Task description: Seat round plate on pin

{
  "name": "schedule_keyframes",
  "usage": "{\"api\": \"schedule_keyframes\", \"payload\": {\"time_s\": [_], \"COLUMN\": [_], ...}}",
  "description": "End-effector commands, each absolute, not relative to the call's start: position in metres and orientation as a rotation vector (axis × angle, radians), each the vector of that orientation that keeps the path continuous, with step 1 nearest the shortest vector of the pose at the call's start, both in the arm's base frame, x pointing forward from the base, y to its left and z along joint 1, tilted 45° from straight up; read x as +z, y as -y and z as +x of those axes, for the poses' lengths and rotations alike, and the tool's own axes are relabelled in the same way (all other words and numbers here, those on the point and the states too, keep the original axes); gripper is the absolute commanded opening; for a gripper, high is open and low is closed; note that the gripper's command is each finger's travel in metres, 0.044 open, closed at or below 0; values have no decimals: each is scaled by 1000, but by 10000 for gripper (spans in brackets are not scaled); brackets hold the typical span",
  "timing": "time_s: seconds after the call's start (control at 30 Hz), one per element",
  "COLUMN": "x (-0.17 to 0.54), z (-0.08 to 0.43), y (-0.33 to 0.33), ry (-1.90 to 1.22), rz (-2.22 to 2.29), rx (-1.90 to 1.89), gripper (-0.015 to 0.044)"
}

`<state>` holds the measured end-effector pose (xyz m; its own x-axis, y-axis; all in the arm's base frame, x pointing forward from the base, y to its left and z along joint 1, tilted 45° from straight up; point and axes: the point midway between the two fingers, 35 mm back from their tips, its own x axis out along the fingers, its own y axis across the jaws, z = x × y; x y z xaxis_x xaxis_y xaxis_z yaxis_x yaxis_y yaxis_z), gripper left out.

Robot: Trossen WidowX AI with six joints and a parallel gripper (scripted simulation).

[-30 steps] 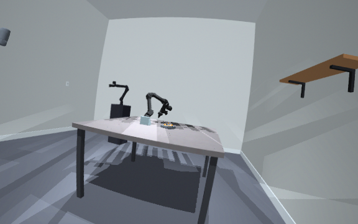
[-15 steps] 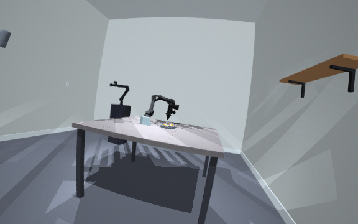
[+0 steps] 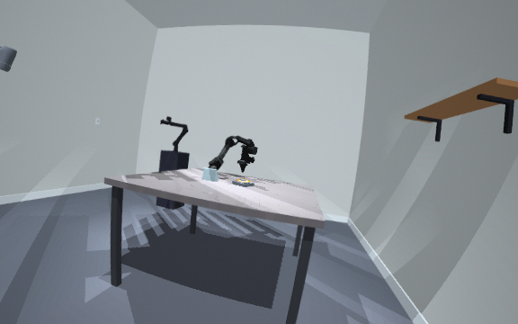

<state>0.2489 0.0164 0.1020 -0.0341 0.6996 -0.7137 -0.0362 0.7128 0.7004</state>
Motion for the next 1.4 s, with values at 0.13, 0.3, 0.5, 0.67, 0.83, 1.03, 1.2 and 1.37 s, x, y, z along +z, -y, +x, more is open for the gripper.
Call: {"api": "schedule_keyframes", "payload": {"time_s": [0.13,0.3,0.5,0.67,0.83,1.03,1.2,1.37], "x": [86,71,63,65,68,69,70,70], "z": [249,248,247,251,258,265,271,276], "y": [-20,-36,-44,-46,-49,-51,-52,-53], "ry": [-1493,-1493,-1492,-1492,-1492,-1491,-1491,-1491], "rz": [561,562,563,563,563,563,563,563], "rx": [657,658,659,659,659,660,660,660], "gripper": [0,0,0,0,0,0,0,0]}}
